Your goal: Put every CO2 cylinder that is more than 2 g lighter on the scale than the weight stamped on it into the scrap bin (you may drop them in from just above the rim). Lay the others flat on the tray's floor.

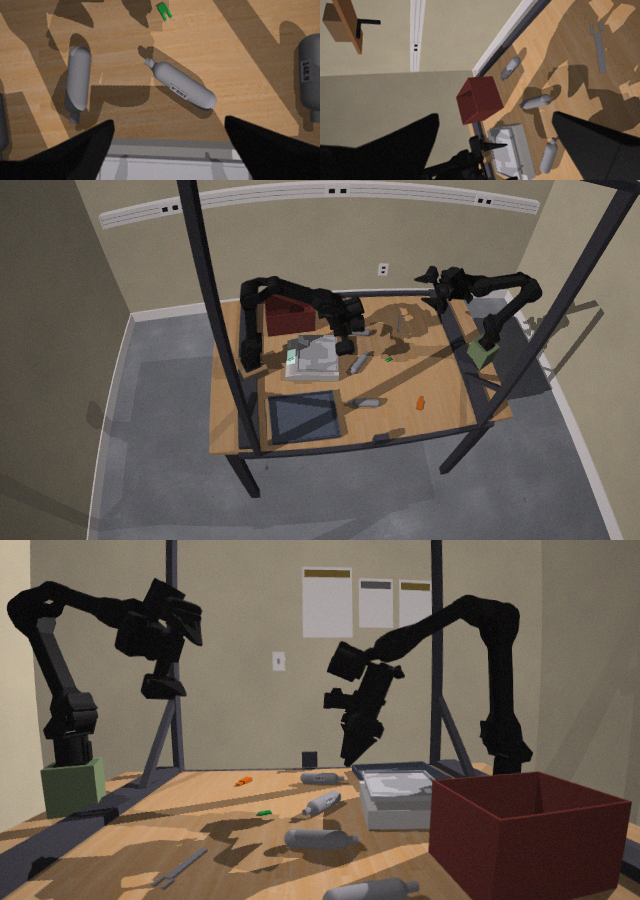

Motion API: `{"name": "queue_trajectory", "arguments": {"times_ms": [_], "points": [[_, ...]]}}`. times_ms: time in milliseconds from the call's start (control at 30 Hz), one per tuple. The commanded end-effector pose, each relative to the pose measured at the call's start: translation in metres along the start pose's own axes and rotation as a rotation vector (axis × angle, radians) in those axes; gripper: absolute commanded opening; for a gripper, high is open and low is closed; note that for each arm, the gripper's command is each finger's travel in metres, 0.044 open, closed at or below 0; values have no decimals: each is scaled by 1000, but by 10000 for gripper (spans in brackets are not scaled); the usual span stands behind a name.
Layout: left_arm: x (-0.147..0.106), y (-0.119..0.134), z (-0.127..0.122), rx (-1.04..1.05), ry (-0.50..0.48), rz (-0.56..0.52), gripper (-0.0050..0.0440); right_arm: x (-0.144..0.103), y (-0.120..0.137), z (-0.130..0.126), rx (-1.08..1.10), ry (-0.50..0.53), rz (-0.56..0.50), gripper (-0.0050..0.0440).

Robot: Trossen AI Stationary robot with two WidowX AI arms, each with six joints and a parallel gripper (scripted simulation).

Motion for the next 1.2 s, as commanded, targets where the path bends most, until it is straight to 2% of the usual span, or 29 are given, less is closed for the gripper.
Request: {"name": "queue_trajectory", "arguments": {"times_ms": [0, 167, 467, 533, 700, 967, 1167], "points": [[7, -15, -7, -17, 15, -16, 440, -18, 7, -5, -91, -119, 51, 440], [23, -25, -20, -30, 43, -4, 440, -44, 20, -22, -307, -244, 131, 440], [30, -26, -24, -35, 52, 9, 440, -76, 39, -41, -628, -439, 276, 440], [30, -26, -24, -35, 52, 9, 440, -76, 39, -41, -628, -439, 276, 440], [32, -23, -24, -33, 53, 19, 440, -101, 52, -37, -800, -636, 370, 440], [28, -24, -23, -33, 49, 6, 440, -135, 71, -23, -1057, -881, 491, 440], [28, -24, -23, -33, 49, 6, 440, -147, 84, -19, -1218, -983, 559, 440]]}}
Point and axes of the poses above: on each arm, the point midway between the two fingers, 35 mm back from their tips, its own x axis out along the fingers, its own z axis across the jaws, y = z × x, the point moved 7 cm from there along -x, back along the fingers, and after that the axes turned 11 degrees about x, right-handed, at the moved point
